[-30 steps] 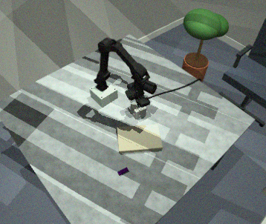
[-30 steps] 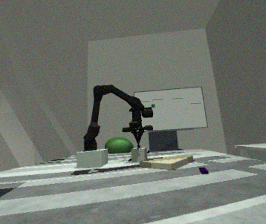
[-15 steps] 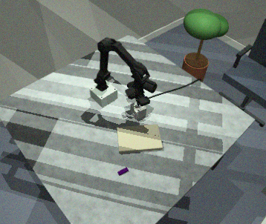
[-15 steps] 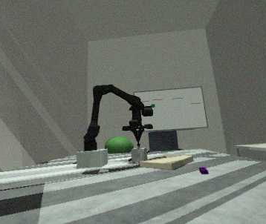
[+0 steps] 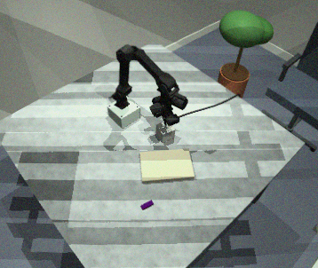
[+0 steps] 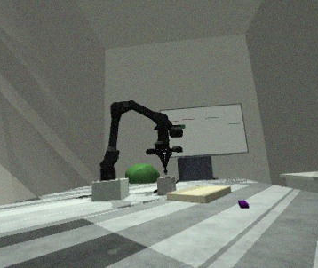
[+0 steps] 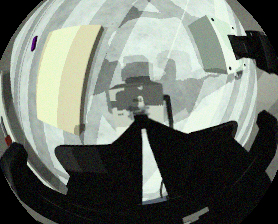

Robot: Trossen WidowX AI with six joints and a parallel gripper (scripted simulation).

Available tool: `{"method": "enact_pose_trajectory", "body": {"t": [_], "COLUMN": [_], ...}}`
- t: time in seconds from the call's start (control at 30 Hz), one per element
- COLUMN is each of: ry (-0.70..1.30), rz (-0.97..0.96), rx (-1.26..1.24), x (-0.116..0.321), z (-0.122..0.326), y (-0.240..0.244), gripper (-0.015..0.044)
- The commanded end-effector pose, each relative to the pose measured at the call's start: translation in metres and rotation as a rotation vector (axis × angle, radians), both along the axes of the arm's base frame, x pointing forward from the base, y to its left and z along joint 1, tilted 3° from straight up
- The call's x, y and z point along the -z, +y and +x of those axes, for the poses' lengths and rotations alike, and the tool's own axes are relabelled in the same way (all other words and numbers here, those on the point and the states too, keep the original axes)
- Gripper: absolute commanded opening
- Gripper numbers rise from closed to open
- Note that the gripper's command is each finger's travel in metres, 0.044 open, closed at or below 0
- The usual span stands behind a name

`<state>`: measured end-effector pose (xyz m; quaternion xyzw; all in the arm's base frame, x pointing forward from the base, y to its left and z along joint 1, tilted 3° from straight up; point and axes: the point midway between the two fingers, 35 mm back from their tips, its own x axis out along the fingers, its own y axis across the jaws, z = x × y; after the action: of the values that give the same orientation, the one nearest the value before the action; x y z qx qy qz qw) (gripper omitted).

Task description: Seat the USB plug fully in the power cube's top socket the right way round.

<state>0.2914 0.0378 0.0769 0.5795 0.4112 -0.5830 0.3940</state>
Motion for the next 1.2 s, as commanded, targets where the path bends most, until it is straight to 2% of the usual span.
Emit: {"method": "enact_pose_trajectory", "body": {"t": [0.0, 0.47, 1.17], "ry": [-0.008, -0.004, -0.012], "rz": [0.001, 0.001, 0.01], "rx": [-0.002, -0.047, -0.588], "x": [-0.0052, -0.007, -0.0063], "z": [0.0008, 0.0006, 0.0005], "y": [0.0, -0.0001, -0.0001], "gripper": [0.0, 0.0, 0.0]}}
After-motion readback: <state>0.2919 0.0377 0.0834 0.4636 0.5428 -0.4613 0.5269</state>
